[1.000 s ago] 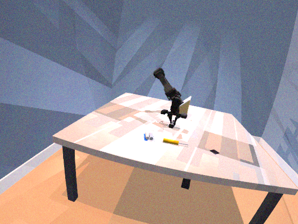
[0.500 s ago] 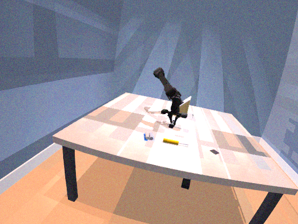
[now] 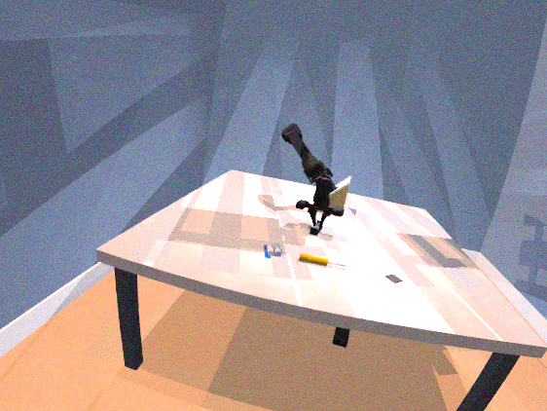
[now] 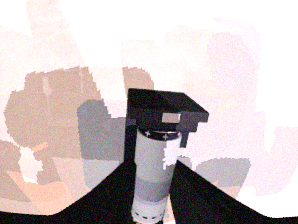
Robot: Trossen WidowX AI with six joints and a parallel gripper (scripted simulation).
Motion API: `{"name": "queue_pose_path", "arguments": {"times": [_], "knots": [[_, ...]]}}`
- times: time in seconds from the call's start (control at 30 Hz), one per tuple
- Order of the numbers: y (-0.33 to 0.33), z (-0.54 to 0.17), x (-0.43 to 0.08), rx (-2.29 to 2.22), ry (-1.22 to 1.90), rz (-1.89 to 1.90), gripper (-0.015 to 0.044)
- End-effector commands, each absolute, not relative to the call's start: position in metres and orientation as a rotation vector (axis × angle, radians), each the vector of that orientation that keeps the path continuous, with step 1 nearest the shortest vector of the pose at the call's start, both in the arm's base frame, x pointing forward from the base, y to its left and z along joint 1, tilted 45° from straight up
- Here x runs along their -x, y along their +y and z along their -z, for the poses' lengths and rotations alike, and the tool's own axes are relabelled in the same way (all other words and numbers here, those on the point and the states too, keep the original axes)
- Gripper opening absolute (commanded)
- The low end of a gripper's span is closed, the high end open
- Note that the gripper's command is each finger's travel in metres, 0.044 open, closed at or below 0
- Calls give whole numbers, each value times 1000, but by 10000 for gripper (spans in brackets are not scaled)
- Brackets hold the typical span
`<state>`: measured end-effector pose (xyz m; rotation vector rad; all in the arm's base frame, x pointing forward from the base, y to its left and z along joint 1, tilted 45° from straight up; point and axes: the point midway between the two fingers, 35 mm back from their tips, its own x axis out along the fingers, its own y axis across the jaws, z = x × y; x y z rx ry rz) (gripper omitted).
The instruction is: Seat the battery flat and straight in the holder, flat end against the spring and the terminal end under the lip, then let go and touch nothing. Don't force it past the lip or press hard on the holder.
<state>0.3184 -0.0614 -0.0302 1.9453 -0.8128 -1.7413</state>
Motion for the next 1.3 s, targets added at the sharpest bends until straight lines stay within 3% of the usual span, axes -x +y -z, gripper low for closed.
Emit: {"name": "queue_pose_path", "arguments": {"times": [0.0,0.03,0.17,0.6,0.97,1.27], "knots": [[-62,30,-318,-1942,-809,1743,59],[-62,30,-318,-1942,-809,1743,59],[-62,30,-318,-1942,-809,1743,161],[-51,20,-318,-1945,-813,1742,161],[3,-29,-321,-1947,-810,1745,440],[3,-29,-321,-1947,-810,1745,440]]}}
